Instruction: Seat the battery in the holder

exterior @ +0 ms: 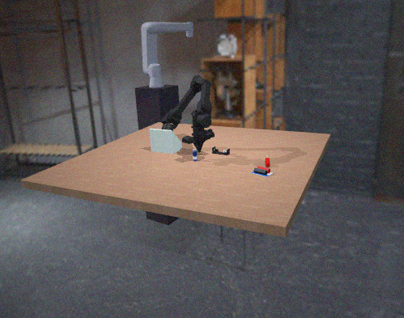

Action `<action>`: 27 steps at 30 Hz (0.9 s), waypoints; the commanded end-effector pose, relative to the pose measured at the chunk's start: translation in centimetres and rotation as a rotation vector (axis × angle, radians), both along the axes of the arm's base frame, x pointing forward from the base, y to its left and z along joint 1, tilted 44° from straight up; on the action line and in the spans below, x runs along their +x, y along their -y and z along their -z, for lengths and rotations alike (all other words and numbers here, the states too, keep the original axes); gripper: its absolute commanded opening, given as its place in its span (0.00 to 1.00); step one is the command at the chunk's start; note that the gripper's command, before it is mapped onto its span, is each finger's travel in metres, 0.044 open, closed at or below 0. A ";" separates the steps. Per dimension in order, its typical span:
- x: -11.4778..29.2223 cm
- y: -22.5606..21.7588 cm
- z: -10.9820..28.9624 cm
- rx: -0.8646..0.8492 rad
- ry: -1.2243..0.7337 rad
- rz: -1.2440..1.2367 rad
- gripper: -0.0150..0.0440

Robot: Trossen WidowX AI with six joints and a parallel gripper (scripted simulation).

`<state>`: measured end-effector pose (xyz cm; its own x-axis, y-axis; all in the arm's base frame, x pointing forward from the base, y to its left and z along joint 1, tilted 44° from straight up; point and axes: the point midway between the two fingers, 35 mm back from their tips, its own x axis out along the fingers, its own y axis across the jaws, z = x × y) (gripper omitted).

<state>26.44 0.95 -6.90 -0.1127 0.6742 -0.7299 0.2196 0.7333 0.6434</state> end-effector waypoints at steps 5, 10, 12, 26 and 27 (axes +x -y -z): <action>-0.2 1.1 0.9 -0.004 0.003 -0.001 0.25; -0.3 1.7 1.4 -0.005 0.003 -0.001 0.25; -0.4 1.9 1.6 -0.005 0.003 -0.001 0.25; -1.0 3.6 3.1 -0.005 0.003 -0.002 0.25; -1.0 3.7 3.2 -0.005 0.003 -0.002 0.25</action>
<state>25.38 -2.31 -9.74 -0.1142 0.6727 -0.7311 0.2218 0.7346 0.6412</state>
